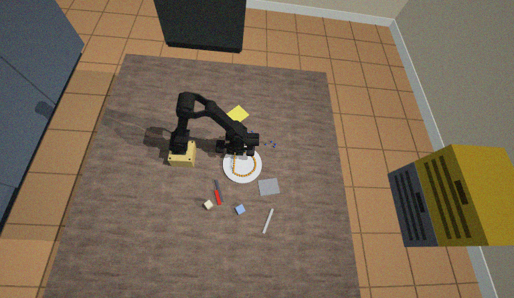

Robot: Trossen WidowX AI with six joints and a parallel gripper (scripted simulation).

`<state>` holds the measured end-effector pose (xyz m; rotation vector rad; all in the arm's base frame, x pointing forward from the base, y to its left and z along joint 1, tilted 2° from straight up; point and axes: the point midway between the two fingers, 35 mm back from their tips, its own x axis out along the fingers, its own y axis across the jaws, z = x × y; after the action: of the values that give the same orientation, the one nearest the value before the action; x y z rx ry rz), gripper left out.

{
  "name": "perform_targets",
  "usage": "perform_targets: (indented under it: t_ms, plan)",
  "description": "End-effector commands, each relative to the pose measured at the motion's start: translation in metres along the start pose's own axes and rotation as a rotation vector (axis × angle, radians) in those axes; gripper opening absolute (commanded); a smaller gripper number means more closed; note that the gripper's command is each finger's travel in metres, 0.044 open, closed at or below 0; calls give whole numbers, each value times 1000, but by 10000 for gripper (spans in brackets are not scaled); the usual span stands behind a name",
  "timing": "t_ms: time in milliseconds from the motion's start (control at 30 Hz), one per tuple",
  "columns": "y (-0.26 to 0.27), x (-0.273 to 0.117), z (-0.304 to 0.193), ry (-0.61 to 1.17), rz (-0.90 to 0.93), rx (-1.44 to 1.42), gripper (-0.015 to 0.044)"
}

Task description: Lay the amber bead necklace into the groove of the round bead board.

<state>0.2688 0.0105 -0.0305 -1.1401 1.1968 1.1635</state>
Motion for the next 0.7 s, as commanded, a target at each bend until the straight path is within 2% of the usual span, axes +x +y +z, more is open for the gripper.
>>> perform_targets:
  t_ms: [0,67,600,667]
  plan:
    - [3,5,0,-2,11,4,0]
    - [3,5,0,-2,11,4,0]
    - [3,-2,0,-2,10,3,420]
    - [2,-1,0,0,9,2,440]
